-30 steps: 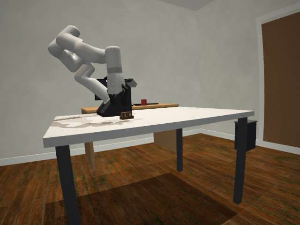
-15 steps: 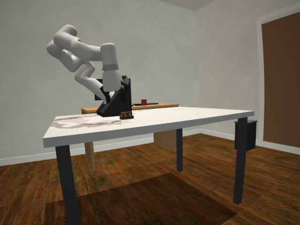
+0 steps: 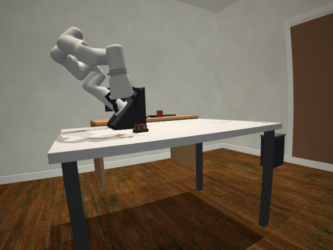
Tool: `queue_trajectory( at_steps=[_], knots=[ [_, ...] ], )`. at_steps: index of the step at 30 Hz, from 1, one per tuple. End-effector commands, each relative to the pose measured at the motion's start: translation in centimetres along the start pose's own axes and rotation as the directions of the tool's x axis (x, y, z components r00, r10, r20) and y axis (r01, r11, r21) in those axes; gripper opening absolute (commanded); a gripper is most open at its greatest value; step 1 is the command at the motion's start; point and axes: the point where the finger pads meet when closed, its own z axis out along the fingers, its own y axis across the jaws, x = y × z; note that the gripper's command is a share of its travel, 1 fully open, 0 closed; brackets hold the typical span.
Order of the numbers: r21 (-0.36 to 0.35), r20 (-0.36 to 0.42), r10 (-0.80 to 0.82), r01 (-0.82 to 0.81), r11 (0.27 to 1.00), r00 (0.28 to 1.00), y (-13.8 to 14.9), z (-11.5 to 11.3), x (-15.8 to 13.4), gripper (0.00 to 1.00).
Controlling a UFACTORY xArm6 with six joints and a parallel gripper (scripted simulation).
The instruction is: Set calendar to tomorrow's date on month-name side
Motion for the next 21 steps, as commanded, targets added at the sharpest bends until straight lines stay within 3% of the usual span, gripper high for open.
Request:
queue_trajectory(
  at_steps=[1, 13, 21],
  knots=[
    [-0.023, -0.021, -0.145, 0.144, 0.989, 0.989, -0.4, -0.8, 0.0, 1.00],
    [-0.066, -0.027, -0.393, 0.391, 0.918, 0.919, -1.1, -2.1, 0.1, 1.00],
    [-0.103, -0.016, -0.570, 0.565, 0.818, 0.822, -1.6, -3.1, 0.2, 1.00]
  ],
)
